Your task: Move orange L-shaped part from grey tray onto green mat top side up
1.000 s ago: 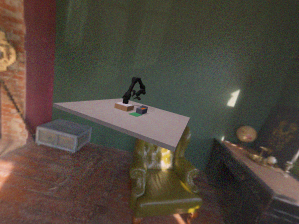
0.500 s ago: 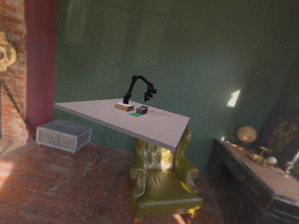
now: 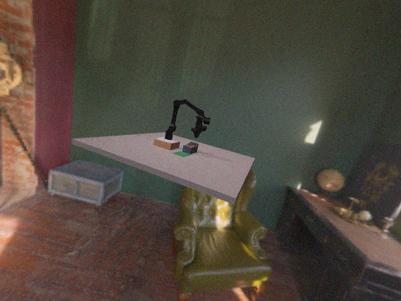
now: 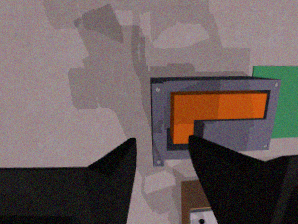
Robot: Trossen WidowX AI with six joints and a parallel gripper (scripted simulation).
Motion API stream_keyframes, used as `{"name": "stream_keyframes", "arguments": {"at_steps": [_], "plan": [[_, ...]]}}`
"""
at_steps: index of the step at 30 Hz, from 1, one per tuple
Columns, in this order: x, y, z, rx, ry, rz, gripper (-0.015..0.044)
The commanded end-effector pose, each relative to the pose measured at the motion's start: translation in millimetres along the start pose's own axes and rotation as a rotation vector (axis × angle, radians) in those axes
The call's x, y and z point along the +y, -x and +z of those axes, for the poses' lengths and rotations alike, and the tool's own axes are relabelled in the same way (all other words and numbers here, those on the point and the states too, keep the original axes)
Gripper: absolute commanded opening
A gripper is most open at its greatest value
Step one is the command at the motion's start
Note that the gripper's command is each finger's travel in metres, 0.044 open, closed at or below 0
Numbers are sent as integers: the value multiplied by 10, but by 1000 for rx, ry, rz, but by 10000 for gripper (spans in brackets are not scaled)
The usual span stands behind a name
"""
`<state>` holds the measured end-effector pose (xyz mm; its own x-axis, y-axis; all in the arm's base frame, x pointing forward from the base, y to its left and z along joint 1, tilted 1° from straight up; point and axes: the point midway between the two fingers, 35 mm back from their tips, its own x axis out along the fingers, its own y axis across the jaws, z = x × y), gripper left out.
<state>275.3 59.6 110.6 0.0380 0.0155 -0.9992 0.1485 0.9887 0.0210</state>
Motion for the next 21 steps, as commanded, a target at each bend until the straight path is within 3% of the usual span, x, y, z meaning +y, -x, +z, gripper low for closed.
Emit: {"name": "stream_keyframes", "arguments": {"at_steps": [1,5,21], "plan": [[-28,-278,-17,16,-11,-14,180],[-42,-656,-48,16,-11,-14,180],[-44,-833,-48,16,-11,-14,180]]}}
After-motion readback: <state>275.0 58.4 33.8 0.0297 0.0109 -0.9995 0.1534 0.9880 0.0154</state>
